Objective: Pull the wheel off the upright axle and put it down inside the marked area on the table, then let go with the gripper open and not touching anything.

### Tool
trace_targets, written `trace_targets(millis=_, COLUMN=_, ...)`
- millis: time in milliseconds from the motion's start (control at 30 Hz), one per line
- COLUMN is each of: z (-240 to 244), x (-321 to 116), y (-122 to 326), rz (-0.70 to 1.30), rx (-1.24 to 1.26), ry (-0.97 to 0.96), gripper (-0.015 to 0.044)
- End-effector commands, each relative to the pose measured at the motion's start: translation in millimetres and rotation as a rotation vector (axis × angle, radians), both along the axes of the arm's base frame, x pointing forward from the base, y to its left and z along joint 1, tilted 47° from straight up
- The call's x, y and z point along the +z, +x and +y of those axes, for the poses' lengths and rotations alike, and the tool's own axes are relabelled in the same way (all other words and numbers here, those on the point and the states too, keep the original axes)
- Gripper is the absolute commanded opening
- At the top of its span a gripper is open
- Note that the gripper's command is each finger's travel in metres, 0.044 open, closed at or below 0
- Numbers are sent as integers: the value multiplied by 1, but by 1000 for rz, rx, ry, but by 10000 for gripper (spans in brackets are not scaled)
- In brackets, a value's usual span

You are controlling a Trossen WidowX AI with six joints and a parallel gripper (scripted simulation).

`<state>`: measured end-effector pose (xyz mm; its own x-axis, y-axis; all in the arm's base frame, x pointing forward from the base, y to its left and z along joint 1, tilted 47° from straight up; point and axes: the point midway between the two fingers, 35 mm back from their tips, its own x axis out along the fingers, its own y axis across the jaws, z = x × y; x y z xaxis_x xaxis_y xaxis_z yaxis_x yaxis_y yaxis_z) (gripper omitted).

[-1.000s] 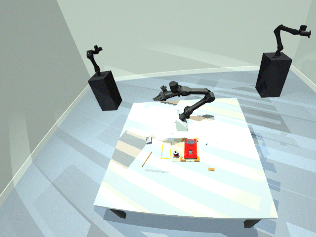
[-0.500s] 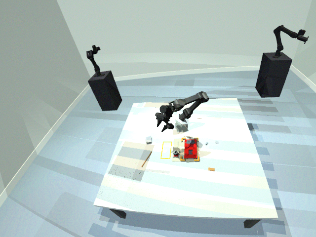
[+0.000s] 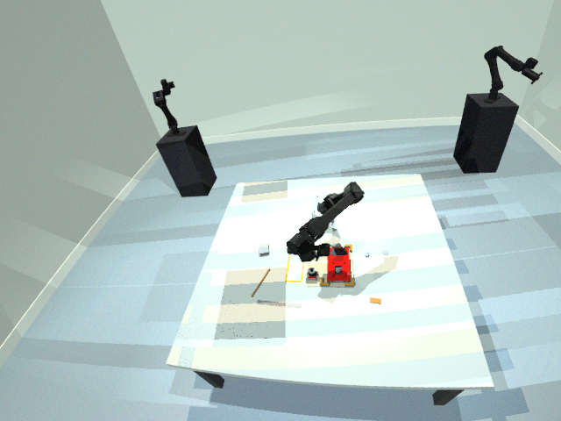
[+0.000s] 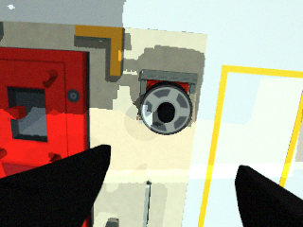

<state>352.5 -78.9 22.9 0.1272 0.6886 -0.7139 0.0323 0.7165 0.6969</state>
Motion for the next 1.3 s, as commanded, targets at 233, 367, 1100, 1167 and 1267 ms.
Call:
trace_targets(millis=233, z=7, x=-5, y=6, rz=-18, rx=60, ry=38, gripper=300)
trace_targets(millis=367, z=7, x=-5, y=6, rz=-18, rx=60, ry=38, gripper=300)
trace_targets(millis=1100, z=60, x=-51, y=15, rz=-23, rx=68, ry=37, gripper=195)
trace_targets(millis=1167, z=60, x=-51, y=15, rz=-23, rx=68, ry=37, gripper=182)
trace_targets(millis=1267, z=60, x=-51, y=15, rz=-23, rx=68, ry=37, gripper=162)
